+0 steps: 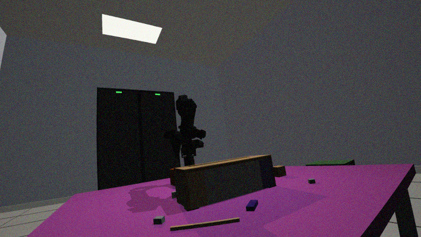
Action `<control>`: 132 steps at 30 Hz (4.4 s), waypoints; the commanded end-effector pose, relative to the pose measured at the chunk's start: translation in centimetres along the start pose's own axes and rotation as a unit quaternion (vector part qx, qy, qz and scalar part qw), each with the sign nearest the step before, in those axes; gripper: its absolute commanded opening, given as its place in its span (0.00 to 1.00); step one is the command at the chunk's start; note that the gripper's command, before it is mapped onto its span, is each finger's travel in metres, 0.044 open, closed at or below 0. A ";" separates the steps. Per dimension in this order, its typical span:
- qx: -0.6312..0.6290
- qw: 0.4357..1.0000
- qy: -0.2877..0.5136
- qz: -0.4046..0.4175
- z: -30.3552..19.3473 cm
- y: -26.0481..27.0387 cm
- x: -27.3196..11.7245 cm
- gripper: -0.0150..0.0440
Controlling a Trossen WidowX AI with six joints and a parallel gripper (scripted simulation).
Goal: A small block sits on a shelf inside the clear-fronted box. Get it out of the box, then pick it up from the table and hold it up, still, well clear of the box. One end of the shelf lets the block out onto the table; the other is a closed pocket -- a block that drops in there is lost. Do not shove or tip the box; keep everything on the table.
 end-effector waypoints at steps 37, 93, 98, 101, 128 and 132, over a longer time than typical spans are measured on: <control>0.979 0.134 0.036 0.149 -4.6 0.3 -0.3 0.74; 0.943 -0.273 0.105 0.158 -5.5 3.3 8.8 0.74; 0.943 -0.273 0.105 0.158 -5.5 3.4 9.7 0.74; 0.943 -0.273 0.105 0.158 -5.5 3.6 10.1 0.74; 0.943 -0.273 0.105 0.157 -5.7 4.9 14.1 0.74; 0.943 -0.273 0.105 0.157 -5.8 5.0 14.2 0.74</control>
Point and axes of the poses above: the point midway between the two fingers, 35 mm back from their tips, its own x axis out along the fingers, its own y axis across the jaws, z = x × y, the point moved 1 cm from there along -x, back along the fingers, and after that the axes turned 6 degrees about x, right-handed, at the moved point
